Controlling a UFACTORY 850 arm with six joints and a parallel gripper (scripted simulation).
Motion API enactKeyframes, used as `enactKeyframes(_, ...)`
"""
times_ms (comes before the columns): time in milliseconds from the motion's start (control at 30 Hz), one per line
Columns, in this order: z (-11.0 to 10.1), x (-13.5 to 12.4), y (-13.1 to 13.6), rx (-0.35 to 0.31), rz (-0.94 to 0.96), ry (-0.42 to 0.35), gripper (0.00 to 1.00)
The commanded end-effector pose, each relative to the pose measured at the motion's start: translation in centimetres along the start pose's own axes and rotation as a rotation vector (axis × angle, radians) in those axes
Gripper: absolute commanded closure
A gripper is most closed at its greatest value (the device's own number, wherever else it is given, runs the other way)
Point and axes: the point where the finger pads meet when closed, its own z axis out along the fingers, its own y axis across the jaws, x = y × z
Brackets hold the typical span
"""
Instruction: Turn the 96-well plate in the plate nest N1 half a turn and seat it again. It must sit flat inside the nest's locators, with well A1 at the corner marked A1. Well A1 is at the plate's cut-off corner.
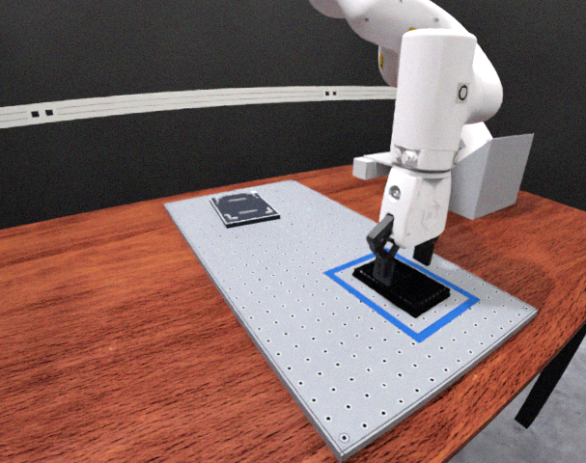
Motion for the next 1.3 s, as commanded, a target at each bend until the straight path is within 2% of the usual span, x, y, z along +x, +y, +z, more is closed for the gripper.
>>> enactKeyframes(0, 0.2, 0.0, -0.1, 0.002, 0.001, -0.001, 0.00)
enactKeyframes(1267, 1.8, 0.0, -0.1, 0.002, 0.001, -0.001, 0.00)
